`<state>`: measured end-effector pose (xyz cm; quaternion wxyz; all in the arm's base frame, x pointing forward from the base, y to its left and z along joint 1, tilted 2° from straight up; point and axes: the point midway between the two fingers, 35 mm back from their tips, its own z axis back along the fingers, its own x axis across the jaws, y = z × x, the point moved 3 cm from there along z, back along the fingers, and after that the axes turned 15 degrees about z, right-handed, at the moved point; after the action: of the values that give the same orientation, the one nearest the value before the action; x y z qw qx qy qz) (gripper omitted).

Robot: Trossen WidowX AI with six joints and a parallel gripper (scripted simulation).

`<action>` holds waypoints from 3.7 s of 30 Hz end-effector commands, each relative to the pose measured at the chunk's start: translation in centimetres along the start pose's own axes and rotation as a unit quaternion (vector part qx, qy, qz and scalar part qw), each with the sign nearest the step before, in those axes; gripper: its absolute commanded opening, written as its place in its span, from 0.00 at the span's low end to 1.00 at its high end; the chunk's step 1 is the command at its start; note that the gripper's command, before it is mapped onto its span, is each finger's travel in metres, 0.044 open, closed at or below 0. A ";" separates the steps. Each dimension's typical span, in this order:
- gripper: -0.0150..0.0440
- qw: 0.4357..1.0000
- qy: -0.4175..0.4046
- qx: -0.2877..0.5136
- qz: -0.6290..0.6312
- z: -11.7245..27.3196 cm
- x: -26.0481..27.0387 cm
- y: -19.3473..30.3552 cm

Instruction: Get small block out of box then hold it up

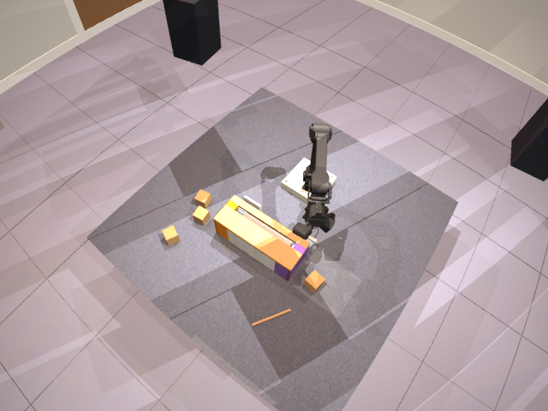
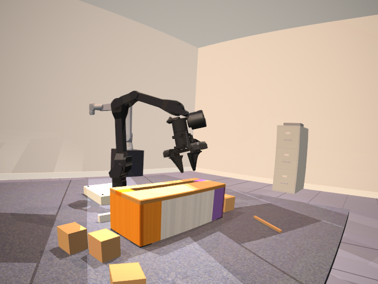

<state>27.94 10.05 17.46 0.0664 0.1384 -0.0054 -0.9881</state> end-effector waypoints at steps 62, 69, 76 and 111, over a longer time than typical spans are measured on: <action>0.74 0.703 0.007 0.086 0.706 -10.1 4.1 -2.0; 0.74 0.703 0.006 0.086 0.706 -11.2 4.4 -2.0; 0.74 0.703 0.007 0.086 0.706 -12.2 4.8 -2.0; 0.25 0.703 0.009 0.088 0.706 -9.4 4.0 -2.0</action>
<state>26.08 11.26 4.48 0.7357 0.0941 -0.1837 -0.6451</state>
